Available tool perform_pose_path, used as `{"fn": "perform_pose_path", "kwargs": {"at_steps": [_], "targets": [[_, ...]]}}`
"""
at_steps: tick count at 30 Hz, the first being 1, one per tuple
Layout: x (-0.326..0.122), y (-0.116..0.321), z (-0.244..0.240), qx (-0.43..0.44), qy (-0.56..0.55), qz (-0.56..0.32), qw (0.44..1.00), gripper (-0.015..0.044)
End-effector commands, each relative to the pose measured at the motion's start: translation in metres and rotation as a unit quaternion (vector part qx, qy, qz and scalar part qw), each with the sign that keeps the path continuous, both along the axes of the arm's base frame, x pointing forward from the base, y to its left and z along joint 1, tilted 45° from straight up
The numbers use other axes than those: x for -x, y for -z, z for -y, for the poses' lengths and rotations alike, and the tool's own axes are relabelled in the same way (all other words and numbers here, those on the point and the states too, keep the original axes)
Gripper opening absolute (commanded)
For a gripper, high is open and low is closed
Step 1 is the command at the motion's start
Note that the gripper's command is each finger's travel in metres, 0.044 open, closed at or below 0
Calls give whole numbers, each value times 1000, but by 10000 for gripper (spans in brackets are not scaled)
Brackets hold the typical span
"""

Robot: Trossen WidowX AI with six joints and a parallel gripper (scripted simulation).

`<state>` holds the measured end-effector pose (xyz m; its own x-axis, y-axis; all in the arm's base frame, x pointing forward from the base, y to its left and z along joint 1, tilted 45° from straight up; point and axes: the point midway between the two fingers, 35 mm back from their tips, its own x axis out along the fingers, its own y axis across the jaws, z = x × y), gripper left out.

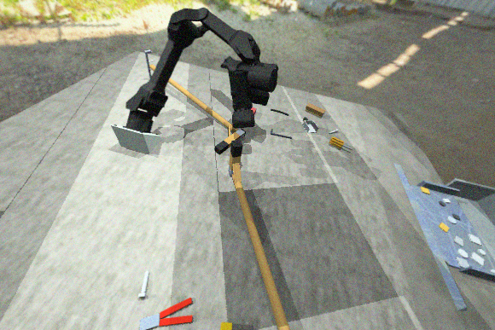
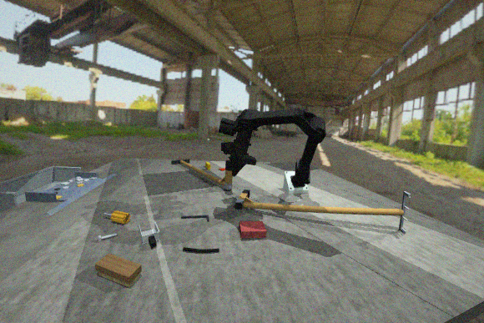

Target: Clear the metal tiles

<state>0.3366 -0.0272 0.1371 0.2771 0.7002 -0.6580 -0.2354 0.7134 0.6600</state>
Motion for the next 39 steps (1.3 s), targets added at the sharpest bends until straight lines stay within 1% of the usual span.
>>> {"fn": "perform_pose_path", "kwargs": {"at_steps": [1, 14, 39], "targets": [[1, 3, -7, -3, 0, 0, 1000, 0], [3, 17, -23, -6, 0, 1, 1000, 0], [-4, -5, -46, 1, -2, -3, 1000, 0]]}}
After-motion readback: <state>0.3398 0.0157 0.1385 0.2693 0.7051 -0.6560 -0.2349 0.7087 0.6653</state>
